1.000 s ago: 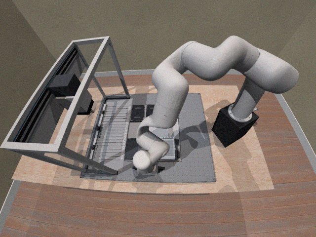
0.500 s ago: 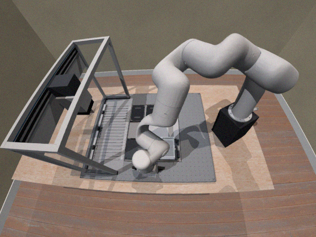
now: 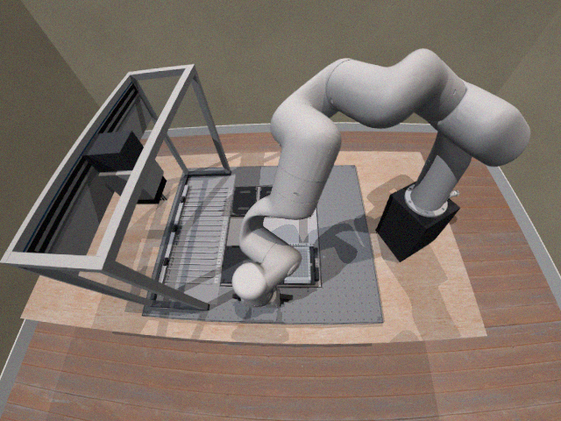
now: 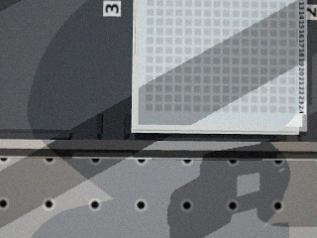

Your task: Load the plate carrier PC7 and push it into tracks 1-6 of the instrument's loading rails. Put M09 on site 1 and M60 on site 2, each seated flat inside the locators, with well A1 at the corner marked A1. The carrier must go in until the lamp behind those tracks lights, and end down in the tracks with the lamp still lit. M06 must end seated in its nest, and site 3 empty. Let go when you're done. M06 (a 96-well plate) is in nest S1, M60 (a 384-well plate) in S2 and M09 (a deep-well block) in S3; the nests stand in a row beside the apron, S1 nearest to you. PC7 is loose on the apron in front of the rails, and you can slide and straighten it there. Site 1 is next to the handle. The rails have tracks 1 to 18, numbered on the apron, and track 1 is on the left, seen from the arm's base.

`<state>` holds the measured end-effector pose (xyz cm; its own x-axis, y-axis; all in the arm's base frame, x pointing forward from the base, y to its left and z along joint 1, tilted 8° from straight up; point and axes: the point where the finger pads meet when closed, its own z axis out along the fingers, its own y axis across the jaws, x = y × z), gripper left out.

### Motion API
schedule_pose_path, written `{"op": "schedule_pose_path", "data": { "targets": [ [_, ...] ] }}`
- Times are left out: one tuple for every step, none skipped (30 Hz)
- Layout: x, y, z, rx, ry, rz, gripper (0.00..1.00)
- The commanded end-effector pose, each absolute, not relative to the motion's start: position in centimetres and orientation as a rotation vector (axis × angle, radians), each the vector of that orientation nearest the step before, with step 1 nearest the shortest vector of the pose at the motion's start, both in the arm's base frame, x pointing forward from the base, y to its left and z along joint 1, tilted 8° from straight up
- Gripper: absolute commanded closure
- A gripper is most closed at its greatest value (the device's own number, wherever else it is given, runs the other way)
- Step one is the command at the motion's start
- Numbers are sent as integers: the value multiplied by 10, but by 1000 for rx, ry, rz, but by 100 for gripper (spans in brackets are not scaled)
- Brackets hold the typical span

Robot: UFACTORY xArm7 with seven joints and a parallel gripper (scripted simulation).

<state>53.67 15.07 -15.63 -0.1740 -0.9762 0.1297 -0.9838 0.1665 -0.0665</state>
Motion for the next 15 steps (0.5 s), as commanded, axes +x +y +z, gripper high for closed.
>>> {"op": "schedule_pose_path", "data": {
  "targets": [
    [538,153,-145,1985,-2359,210,0],
    [538,153,-144,1985,-2359,210,0],
    [538,154,-142,1985,-2359,210,0],
    [538,154,-140,1985,-2359,210,0],
    [538,154,-139,1985,-2359,210,0],
    [538,154,-137,1985,-2359,210,0],
    [538,154,-137,1985,-2359,210,0],
    [538,154,-137,1985,-2359,210,0],
    [538,154,-135,1985,-2359,210,0],
    [538,155,-134,1985,-2359,210,0],
    [537,155,-132,1985,-2359,210,0],
    [537,155,-130,1985,-2359,210,0],
    [537,155,-129,1985,-2359,210,0],
    [537,156,-127,1985,-2359,210,0],
    [537,156,-125,1985,-2359,210,0]
  ]
}}
